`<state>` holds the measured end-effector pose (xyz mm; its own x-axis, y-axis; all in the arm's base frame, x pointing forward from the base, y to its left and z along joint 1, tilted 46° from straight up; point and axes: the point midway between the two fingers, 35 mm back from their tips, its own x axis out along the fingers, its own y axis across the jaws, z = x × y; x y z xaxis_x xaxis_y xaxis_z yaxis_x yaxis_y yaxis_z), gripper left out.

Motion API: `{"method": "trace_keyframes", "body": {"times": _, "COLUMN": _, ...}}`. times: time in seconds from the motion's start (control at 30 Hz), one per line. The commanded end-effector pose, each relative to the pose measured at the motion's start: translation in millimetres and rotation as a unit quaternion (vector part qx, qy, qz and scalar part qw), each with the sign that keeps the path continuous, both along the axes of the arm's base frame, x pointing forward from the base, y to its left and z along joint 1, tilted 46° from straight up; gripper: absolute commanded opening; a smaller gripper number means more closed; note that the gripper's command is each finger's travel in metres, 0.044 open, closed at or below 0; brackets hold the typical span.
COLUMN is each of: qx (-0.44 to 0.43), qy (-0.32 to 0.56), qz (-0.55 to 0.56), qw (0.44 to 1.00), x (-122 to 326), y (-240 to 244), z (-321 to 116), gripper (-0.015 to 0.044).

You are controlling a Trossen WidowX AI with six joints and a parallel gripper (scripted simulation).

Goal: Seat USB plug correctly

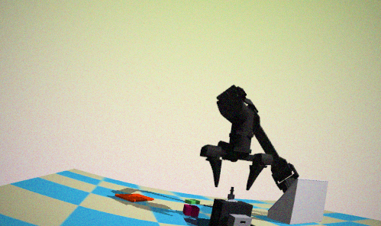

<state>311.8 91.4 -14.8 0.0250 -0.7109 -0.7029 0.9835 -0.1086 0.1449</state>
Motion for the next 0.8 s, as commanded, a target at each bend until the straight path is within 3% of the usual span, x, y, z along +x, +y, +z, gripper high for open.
{"method": "trace_keyframes", "body": {"times": 0.0, "qx": 0.000, "qy": -0.001, "qz": 0.000, "qw": 1.000, "x": 0.3, "y": 0.1, "z": 0.2, "gripper": 0.0335}}
{"method": "trace_keyframes", "body": {"times": 0.43, "qx": 0.000, "qy": -0.001, "qz": 0.000, "qw": 1.000, "x": 0.3, "y": 0.1, "z": 0.2, "gripper": 0.0000}}
{"method": "trace_keyframes", "body": {"times": 0.77, "qx": 0.000, "qy": -0.001, "qz": 0.000, "qw": 1.000, "x": 0.3, "y": 0.1, "z": 0.2, "gripper": 0.0000}}
